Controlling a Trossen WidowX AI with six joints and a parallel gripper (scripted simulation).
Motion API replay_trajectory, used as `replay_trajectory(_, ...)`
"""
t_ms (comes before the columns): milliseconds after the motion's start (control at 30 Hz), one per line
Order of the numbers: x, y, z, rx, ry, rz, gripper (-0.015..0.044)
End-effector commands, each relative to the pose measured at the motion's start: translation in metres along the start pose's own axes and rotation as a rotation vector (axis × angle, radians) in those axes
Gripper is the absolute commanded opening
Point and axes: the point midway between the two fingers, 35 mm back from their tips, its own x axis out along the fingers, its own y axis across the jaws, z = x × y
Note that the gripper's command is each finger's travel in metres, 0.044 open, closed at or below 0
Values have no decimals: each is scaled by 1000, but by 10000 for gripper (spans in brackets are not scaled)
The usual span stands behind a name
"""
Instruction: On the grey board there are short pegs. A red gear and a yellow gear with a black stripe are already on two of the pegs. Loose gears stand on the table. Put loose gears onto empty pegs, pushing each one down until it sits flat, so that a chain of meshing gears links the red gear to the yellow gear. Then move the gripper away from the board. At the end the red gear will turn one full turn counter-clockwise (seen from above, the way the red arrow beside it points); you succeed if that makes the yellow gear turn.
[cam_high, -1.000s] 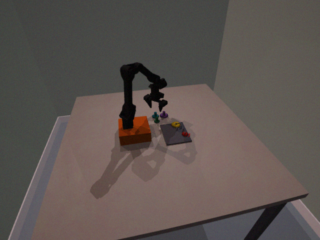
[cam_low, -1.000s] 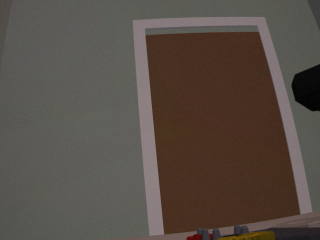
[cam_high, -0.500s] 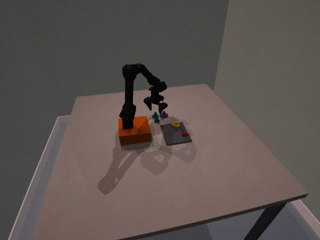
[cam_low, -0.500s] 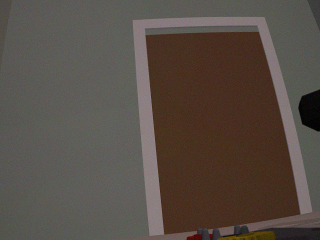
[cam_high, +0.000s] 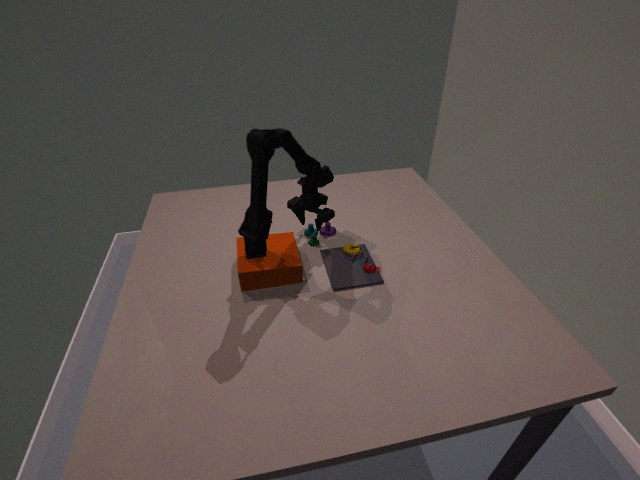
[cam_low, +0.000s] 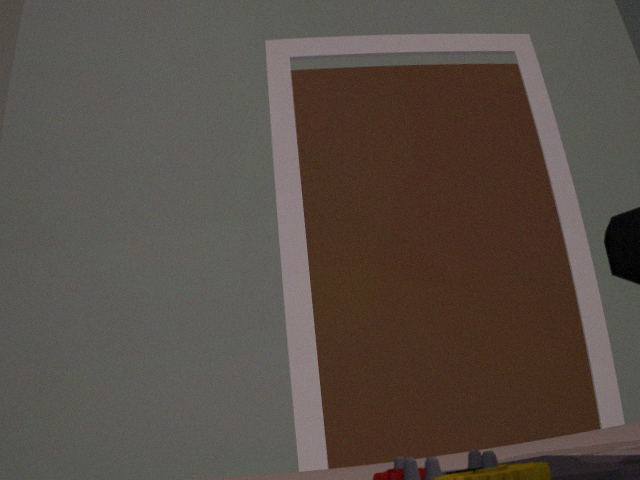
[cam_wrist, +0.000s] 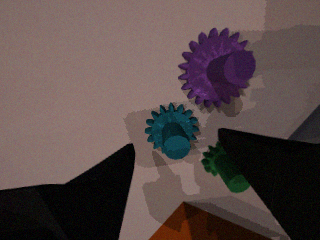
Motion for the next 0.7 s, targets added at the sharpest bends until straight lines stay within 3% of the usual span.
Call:
replay_trajectory(0,0,0,0,3,-2,3,256)
replay_trajectory(233,0,0,0,3,-2,3,72)
replay_trajectory(500,0,0,0,3,-2,3,0)
replay_trajectory(667,-9,0,2,3,-2,2,0)
